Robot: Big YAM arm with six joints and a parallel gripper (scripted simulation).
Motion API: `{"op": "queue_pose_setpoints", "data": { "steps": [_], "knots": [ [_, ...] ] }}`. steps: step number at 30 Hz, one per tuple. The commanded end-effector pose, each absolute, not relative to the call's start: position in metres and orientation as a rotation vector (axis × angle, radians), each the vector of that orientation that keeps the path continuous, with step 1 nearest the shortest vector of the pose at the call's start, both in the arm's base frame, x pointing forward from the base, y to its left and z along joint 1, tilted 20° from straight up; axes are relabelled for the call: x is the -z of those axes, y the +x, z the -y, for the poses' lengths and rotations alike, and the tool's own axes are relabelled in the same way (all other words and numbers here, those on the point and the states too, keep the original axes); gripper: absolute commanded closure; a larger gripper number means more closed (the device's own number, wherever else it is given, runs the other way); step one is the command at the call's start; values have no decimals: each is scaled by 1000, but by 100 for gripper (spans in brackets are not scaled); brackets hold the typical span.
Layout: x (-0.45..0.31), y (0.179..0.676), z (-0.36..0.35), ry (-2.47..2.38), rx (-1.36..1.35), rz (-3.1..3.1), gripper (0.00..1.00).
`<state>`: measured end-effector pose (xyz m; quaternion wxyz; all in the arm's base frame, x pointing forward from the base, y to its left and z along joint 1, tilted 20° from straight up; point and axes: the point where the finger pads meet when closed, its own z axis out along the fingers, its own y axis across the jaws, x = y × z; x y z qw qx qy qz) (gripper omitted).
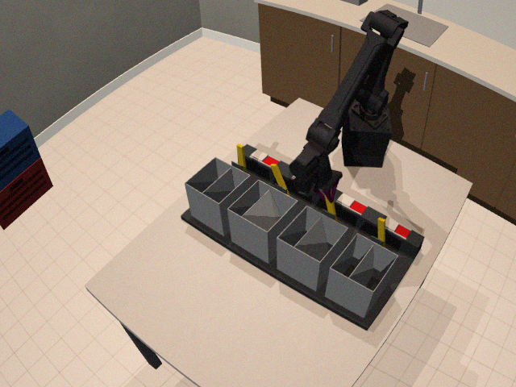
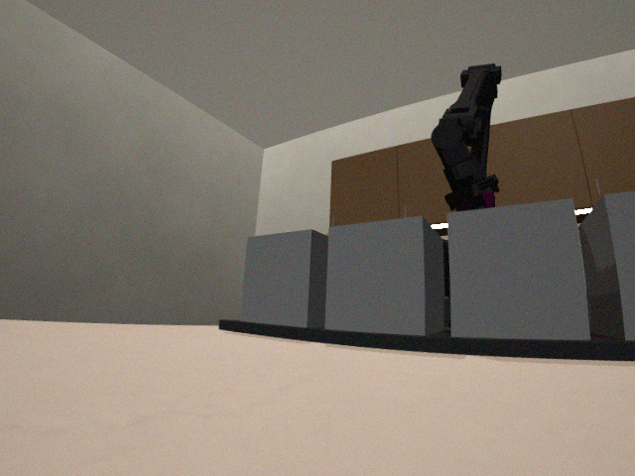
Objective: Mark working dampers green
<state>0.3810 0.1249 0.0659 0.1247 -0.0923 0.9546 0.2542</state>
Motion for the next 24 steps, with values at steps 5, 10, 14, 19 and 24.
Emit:
{"op": "queue_pose_setpoints", "data": {
  "steps": [5, 10, 14, 19, 24],
  "knots": [
    [-63, 388, -117, -278, -794, -2761, 83],
    [-65, 393, -115, -284, -838, -2747, 83],
    [-65, 393, -113, -286, -863, -2744, 83],
    [-64, 392, -116, -301, -877, -2742, 83],
    [-64, 392, -115, -296, -886, -2742, 83]
  ]
}}
